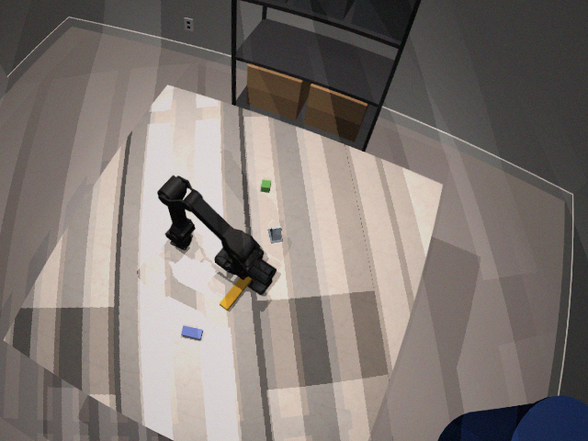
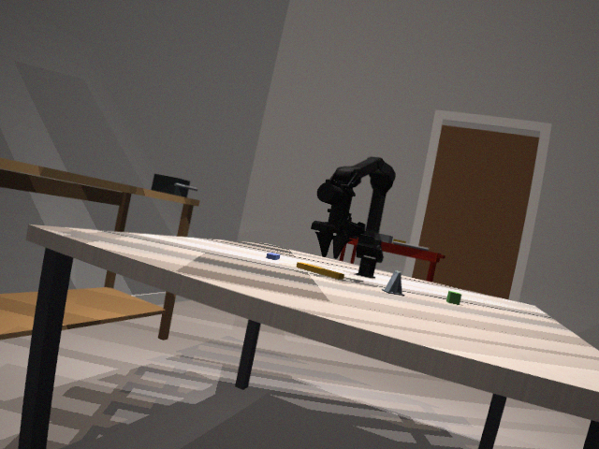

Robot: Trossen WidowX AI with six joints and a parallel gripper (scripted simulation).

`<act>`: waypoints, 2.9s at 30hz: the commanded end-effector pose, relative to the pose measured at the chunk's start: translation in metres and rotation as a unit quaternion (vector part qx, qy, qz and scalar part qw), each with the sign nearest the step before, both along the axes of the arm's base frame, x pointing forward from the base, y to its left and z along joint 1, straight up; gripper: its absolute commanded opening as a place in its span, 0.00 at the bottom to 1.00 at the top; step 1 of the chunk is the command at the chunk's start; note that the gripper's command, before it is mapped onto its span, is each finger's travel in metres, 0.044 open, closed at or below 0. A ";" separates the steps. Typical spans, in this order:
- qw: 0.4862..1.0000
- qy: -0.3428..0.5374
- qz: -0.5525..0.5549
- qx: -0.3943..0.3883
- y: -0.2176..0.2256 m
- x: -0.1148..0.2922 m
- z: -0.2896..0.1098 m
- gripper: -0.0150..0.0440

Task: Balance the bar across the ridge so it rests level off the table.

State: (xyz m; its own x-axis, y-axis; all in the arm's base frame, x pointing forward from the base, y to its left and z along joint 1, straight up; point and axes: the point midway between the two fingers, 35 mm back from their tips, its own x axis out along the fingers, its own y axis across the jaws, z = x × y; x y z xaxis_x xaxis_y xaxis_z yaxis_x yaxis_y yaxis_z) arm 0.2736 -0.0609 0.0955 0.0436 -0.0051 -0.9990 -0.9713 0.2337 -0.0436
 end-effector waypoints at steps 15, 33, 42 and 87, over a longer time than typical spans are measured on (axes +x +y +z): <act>1.000 0.008 0.002 -0.001 0.000 -0.003 -0.033 0.79; 1.000 0.008 0.002 -0.001 0.000 -0.003 -0.048 0.79; 1.000 0.008 0.002 -0.001 0.000 -0.003 -0.048 0.79; 1.000 0.008 0.002 0.000 -0.001 0.001 0.024 0.25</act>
State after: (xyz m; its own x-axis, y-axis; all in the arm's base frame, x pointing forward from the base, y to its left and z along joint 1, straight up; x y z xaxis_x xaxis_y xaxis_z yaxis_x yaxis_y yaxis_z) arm 0.2736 -0.0609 0.1064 0.0164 0.0007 -0.9999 -0.9725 0.2324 -0.0158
